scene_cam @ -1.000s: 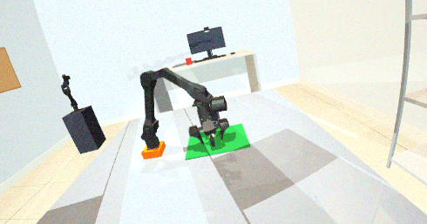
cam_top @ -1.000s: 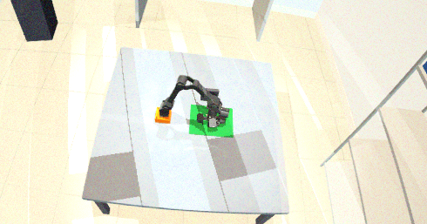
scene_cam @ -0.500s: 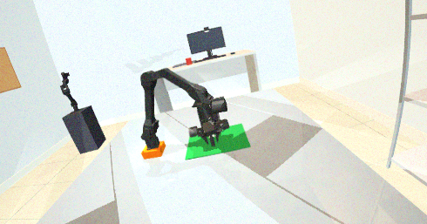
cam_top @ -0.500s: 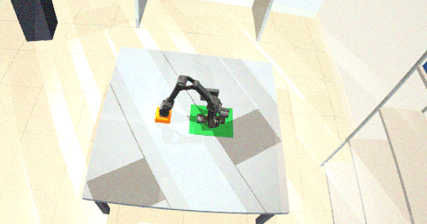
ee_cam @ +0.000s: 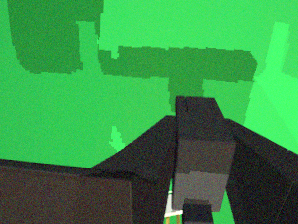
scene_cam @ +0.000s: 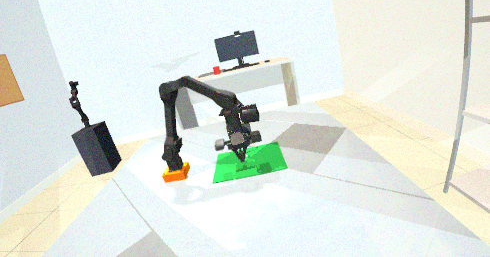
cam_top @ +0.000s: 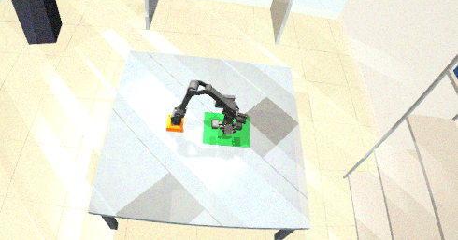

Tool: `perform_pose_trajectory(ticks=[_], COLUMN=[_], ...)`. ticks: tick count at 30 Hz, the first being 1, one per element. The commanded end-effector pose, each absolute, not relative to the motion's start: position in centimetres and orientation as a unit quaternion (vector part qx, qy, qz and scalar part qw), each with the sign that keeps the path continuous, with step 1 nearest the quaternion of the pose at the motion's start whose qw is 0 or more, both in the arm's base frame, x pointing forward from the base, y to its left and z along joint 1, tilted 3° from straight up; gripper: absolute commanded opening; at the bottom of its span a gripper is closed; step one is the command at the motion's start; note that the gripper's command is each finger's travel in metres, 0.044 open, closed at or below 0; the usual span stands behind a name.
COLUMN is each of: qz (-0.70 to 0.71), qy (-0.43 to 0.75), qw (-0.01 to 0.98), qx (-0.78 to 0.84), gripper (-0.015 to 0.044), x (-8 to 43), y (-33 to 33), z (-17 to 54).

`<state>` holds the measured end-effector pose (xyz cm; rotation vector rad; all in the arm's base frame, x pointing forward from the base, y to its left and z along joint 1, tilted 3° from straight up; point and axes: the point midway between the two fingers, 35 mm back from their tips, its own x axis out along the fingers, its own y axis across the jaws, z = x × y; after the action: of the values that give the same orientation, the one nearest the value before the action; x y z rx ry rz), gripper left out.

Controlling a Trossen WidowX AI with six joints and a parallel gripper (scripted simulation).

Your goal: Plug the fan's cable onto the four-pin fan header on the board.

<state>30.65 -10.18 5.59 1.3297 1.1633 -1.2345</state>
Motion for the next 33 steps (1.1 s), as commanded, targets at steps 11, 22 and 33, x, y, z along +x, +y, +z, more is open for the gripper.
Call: perform_pose_trajectory(ticks=[11, 22, 33], qz=[-0.552, -0.619, -0.664], qy=[0.411, 0.301, 0.181], qw=[0.415, 0.295, 0.165], qx=[0.595, 0.662, 0.706], gripper=[0.0, 0.0, 0.0], x=[31.1, 31.6, 31.7], y=[-8.7, -5.8, -3.0], z=[7.6, 7.7, 7.7])
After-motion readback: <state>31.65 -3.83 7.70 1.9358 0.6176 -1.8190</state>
